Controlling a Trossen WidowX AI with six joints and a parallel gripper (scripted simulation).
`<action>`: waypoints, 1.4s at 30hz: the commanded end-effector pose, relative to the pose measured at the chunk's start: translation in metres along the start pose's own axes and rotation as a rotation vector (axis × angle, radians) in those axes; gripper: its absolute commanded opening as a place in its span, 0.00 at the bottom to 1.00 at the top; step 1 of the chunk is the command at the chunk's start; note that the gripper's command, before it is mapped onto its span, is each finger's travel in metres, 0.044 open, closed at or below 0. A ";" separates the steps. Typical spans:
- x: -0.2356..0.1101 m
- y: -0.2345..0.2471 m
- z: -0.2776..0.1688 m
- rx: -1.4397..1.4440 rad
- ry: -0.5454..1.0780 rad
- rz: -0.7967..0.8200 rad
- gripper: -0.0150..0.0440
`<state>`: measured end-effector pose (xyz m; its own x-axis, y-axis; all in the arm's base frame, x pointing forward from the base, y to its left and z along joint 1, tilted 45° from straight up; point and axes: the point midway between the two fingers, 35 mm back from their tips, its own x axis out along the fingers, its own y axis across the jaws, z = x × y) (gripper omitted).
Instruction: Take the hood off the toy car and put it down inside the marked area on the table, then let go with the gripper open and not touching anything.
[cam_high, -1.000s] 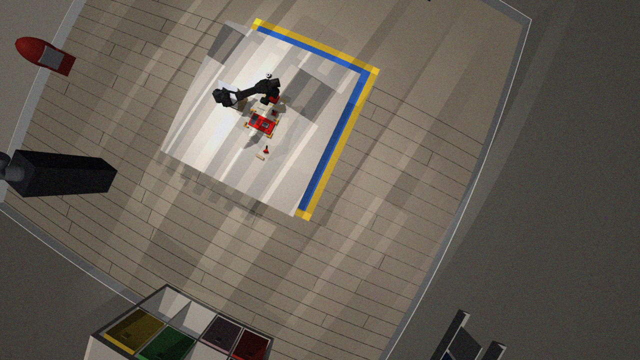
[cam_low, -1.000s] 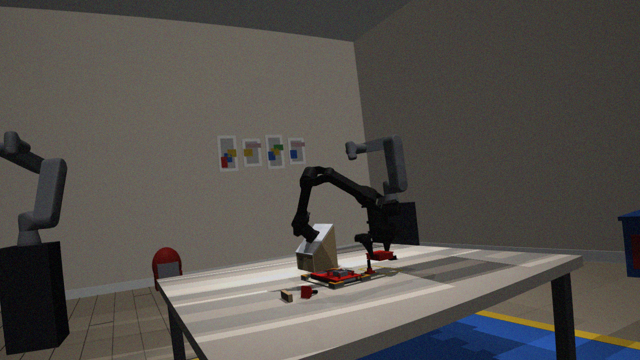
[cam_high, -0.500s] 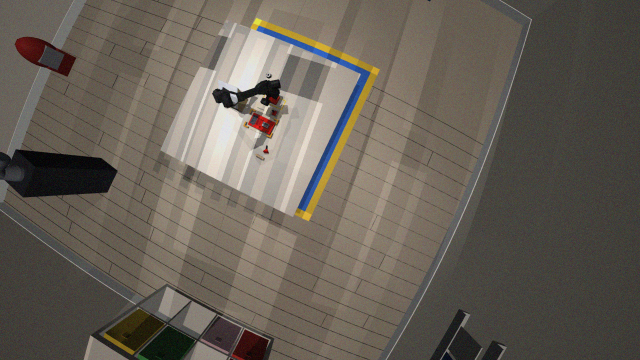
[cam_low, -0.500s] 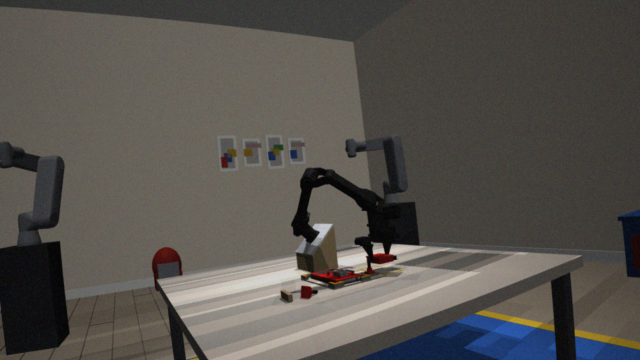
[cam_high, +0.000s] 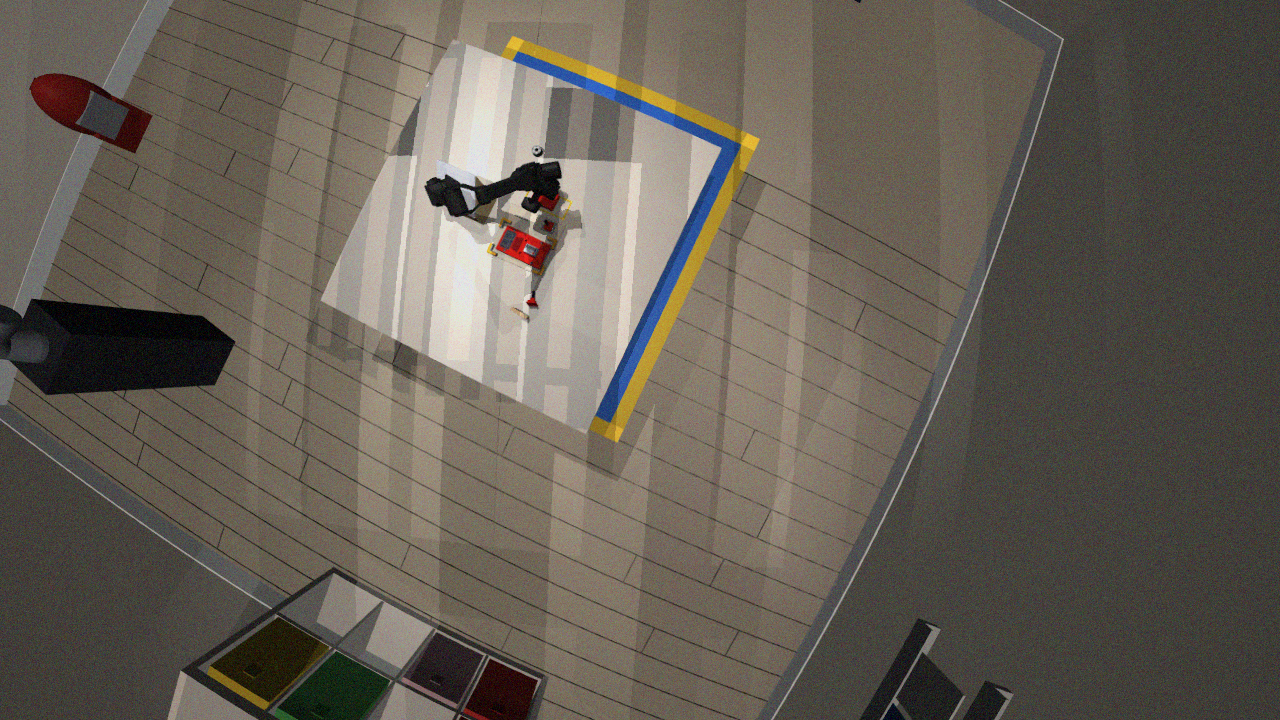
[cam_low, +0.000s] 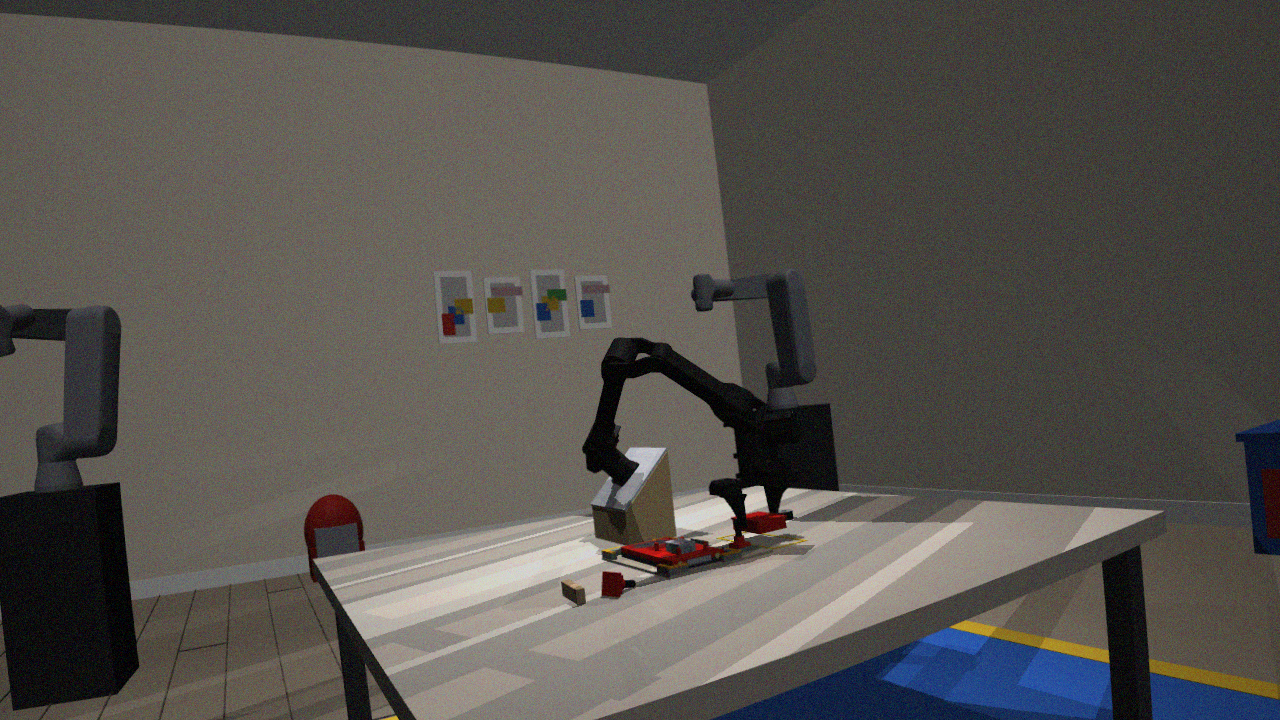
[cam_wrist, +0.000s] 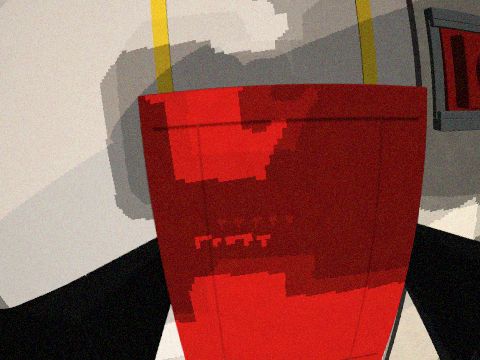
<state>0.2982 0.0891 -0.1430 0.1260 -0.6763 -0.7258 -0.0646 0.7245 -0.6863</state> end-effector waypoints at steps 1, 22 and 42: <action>0.003 0.000 -0.001 -0.007 0.002 -0.006 0.25; 0.011 0.000 -0.001 -0.007 0.002 -0.007 0.25; 0.021 -0.001 -0.002 -0.007 0.002 -0.007 0.25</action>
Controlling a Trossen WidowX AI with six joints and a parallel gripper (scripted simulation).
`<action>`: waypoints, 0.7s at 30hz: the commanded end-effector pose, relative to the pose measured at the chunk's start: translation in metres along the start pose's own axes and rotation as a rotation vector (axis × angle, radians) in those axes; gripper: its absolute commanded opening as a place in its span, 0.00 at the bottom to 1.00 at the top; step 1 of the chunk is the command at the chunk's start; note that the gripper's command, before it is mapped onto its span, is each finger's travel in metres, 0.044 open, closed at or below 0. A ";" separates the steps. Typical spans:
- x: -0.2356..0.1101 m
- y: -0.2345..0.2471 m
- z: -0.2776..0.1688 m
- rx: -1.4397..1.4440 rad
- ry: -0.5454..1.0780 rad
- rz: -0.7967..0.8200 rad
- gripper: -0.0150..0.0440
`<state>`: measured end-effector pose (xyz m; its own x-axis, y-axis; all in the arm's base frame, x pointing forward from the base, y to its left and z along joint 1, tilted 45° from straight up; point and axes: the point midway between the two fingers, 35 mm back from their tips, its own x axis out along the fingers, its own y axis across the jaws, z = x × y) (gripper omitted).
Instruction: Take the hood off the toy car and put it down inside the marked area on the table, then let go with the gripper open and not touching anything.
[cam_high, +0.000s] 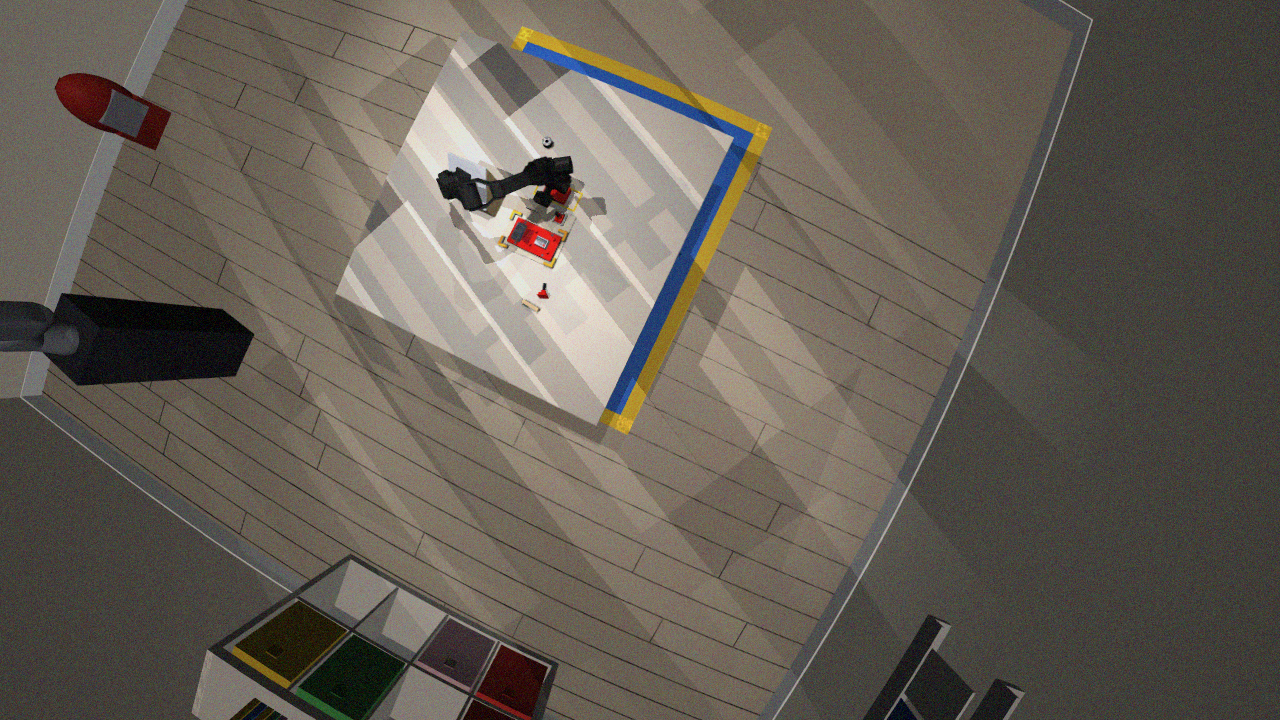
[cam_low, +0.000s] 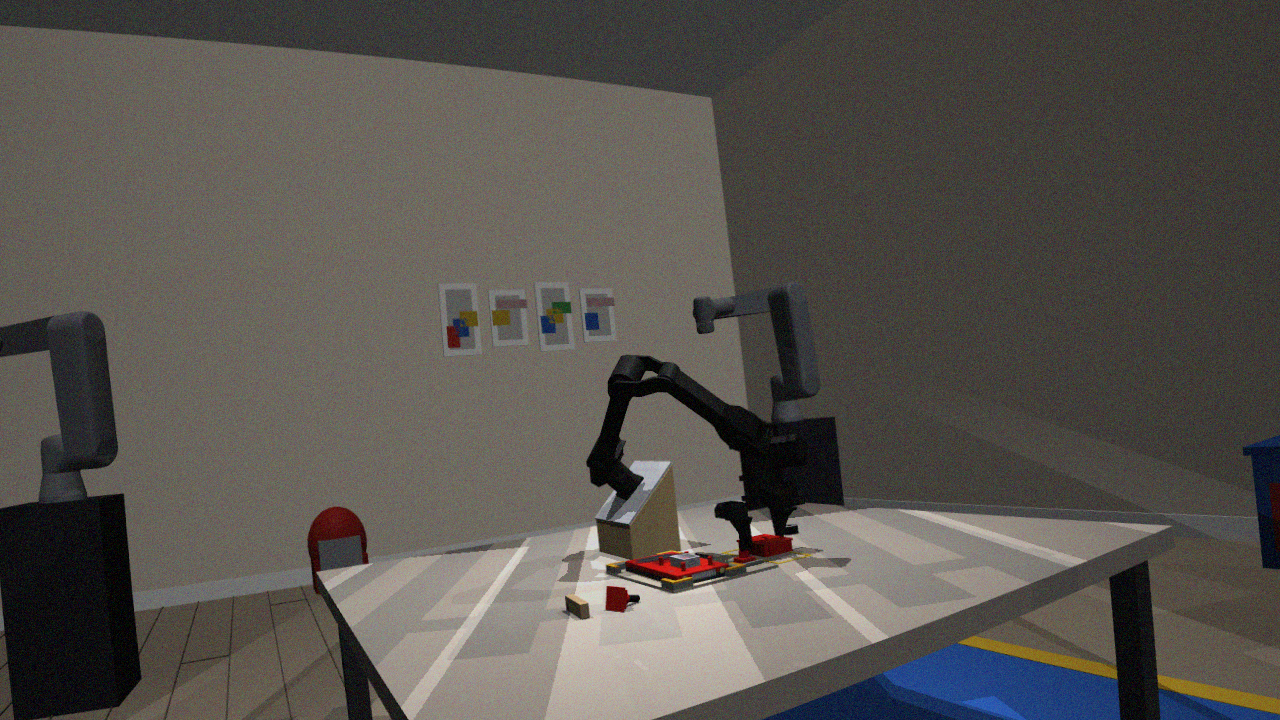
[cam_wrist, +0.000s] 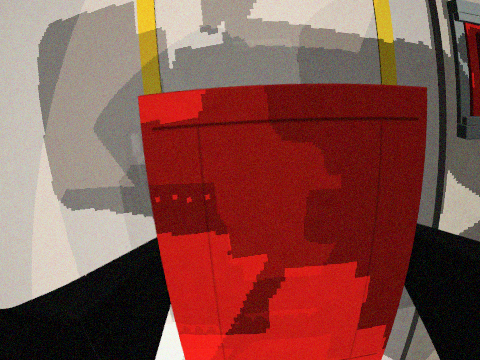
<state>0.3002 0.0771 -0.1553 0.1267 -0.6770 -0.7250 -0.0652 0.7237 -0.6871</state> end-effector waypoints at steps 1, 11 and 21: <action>0.004 0.000 -0.001 -0.006 0.002 -0.006 0.25; 0.004 0.000 -0.001 0.000 0.002 -0.001 0.34; 0.004 0.000 -0.001 0.000 0.002 -0.001 0.79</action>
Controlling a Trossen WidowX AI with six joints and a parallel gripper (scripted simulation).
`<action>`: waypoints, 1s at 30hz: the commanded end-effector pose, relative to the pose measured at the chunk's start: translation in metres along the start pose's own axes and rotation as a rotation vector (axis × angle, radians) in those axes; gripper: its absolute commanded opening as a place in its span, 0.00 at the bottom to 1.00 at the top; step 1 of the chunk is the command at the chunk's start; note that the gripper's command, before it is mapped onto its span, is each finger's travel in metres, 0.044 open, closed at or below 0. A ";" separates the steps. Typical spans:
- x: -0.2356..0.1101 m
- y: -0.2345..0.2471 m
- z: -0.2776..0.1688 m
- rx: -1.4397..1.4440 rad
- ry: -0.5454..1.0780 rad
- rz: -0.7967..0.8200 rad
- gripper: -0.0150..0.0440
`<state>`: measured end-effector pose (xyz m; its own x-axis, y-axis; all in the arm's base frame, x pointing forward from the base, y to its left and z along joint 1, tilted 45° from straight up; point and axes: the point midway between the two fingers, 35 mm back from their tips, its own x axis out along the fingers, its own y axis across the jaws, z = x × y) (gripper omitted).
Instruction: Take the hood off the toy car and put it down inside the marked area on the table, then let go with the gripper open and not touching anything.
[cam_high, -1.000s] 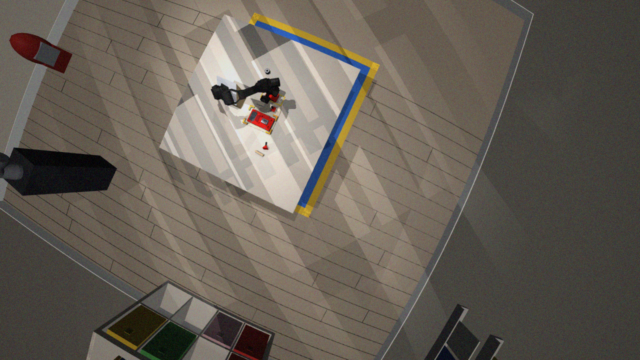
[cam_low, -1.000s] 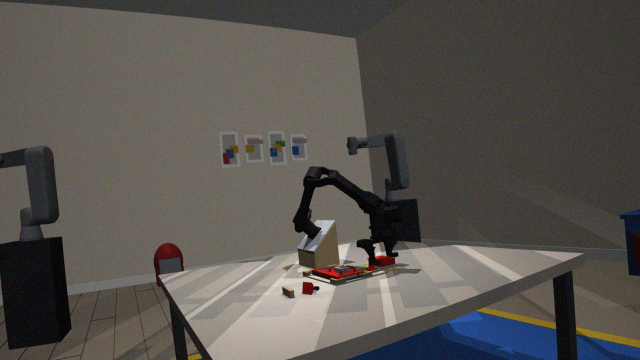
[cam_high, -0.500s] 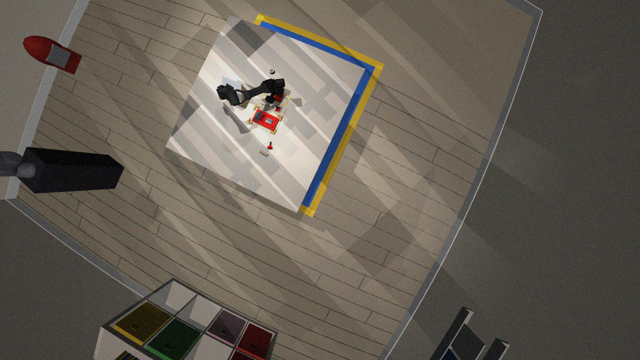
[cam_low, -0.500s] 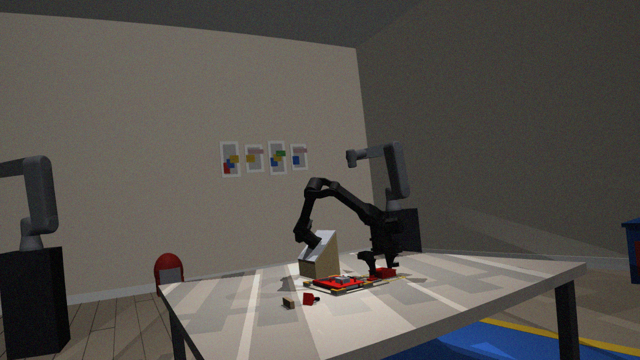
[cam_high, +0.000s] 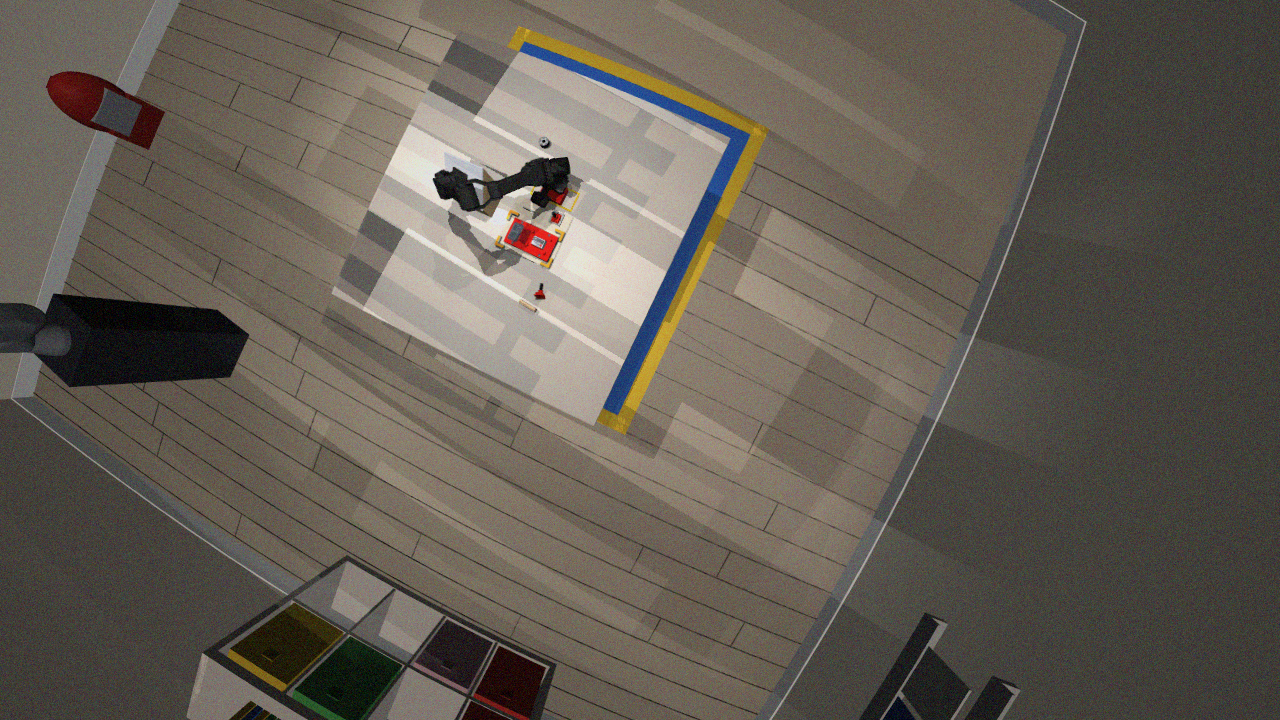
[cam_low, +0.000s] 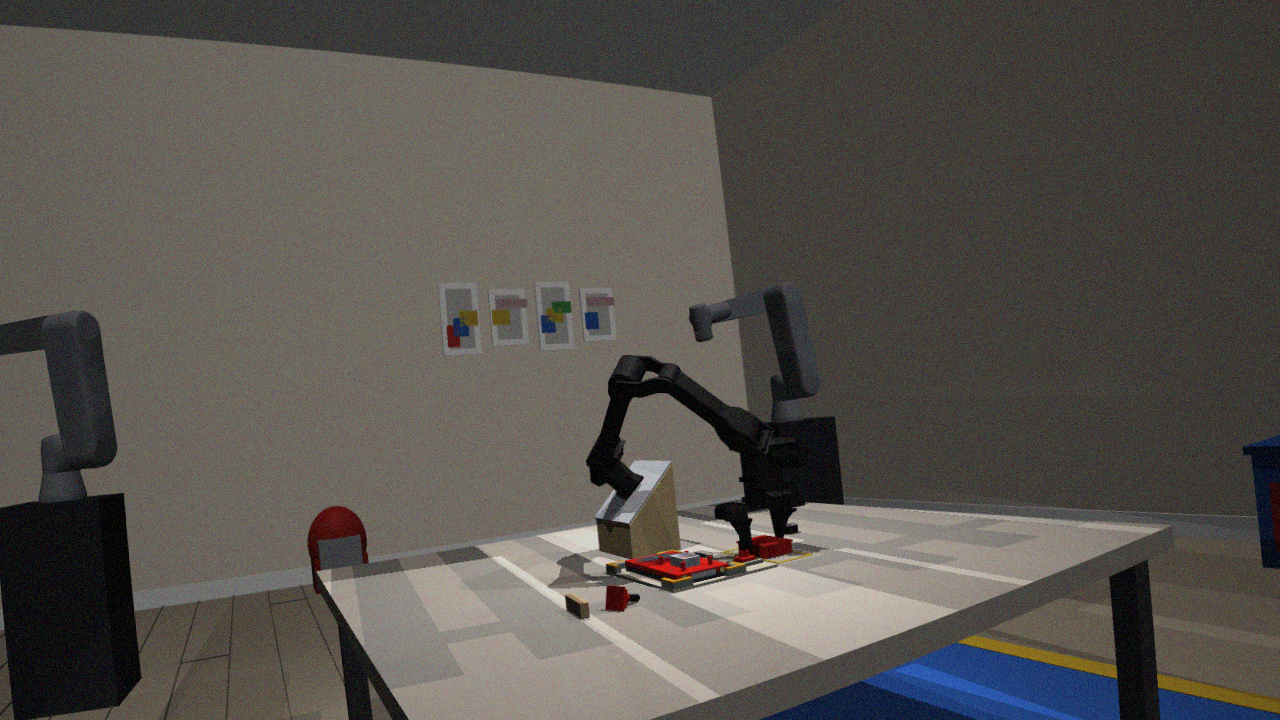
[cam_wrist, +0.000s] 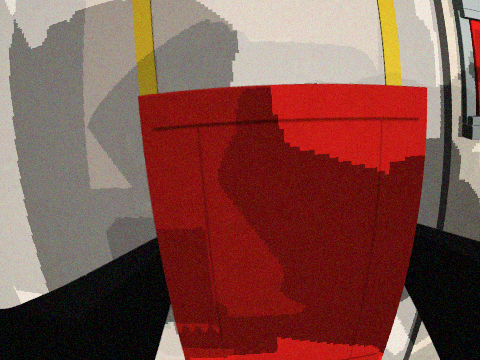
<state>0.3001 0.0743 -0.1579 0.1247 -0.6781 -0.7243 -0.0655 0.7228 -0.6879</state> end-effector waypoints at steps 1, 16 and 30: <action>0.000 0.000 0.000 0.000 0.000 0.000 0.83; -0.075 0.002 0.001 0.000 0.006 -0.007 1.00; -0.075 0.002 0.001 0.000 0.006 -0.007 1.00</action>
